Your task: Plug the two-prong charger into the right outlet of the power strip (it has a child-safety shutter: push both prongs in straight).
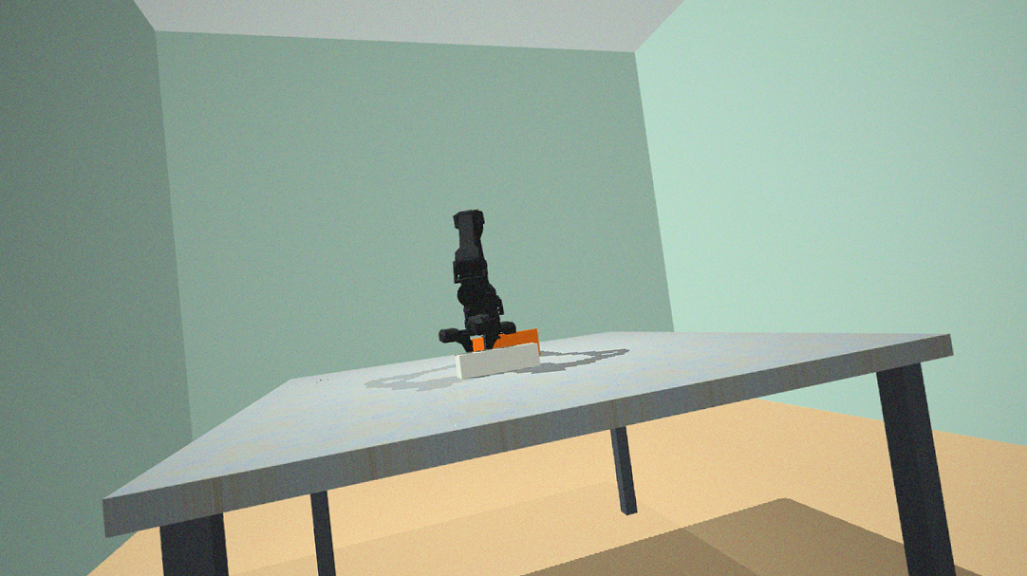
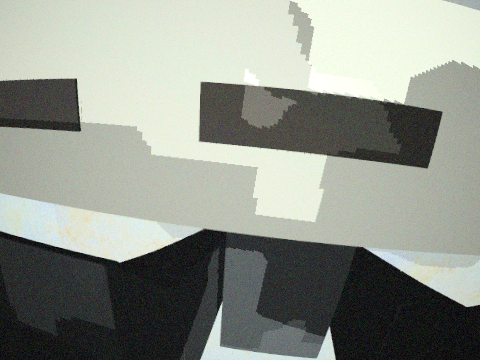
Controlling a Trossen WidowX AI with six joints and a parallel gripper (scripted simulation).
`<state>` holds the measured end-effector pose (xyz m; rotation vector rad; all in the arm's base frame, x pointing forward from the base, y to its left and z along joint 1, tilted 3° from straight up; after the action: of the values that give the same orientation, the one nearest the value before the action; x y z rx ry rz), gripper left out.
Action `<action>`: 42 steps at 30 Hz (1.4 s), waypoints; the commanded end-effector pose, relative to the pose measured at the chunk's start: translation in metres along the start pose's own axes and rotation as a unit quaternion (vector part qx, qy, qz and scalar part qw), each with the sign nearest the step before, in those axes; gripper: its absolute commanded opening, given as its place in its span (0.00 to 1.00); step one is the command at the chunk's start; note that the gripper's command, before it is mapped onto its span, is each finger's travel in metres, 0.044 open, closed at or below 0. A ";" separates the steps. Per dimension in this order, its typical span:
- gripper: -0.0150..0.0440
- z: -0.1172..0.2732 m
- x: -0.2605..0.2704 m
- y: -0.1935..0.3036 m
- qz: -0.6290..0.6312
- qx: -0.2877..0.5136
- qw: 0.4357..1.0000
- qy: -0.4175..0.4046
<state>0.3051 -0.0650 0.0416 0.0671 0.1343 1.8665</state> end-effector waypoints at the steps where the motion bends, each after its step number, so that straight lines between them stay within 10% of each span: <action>1: 0.61 0.000 0.000 0.000 0.000 -0.001 1.000 0.000; 10: 1.00 0.000 0.000 0.000 0.000 -0.001 1.000 0.000; 42: 1.00 -0.001 0.001 0.011 0.001 -0.013 1.000 0.002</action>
<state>0.2965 -0.0676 0.0413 0.0474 0.1210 1.8637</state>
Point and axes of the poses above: the point midway between the two fingers, 35 mm back from their tips, its own z axis back along the fingers, its own x axis across the jaws, y = z × x, the point moved 7 cm from there along z, back along the fingers, and after that the axes turned 6 degrees about z, right-handed, at the moved point
